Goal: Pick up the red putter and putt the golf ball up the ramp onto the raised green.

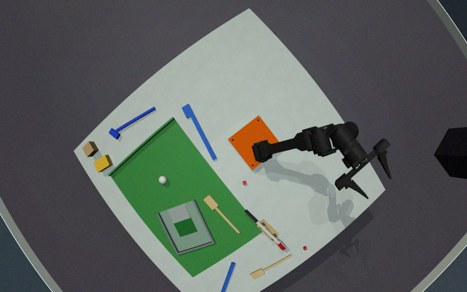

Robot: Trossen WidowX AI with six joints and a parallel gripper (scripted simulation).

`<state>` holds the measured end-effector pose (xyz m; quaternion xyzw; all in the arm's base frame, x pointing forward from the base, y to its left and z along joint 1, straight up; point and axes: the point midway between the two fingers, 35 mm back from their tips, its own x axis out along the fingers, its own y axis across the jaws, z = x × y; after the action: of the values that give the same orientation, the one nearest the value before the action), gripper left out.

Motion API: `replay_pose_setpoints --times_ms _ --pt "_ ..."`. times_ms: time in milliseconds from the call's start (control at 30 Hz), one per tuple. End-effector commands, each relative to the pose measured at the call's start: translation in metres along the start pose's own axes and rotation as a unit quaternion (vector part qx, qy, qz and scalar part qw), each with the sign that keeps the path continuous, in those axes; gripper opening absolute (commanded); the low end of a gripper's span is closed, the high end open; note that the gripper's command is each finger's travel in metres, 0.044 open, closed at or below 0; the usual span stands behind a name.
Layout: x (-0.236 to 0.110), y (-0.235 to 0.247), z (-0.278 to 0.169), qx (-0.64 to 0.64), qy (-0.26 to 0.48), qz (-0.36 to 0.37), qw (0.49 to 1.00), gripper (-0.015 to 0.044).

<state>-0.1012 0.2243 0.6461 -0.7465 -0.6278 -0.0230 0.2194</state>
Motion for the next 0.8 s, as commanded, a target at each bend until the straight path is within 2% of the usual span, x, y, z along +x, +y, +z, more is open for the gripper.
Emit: replay_pose_setpoints --times_ms 0,33,300,633,767 --pt "-0.001 0.001 -0.002 0.004 0.002 -0.001 1.0 0.0426" --pt "-0.003 0.004 -0.008 0.016 0.008 -0.005 1.0 0.044" --pt "-0.037 0.069 -0.092 0.199 0.107 -0.05 0.973 0.044" --pt "-0.058 0.134 -0.128 0.335 0.169 -0.069 0.924 0.044" --pt "-0.067 0.185 -0.144 0.416 0.21 -0.065 0.883 0.044"
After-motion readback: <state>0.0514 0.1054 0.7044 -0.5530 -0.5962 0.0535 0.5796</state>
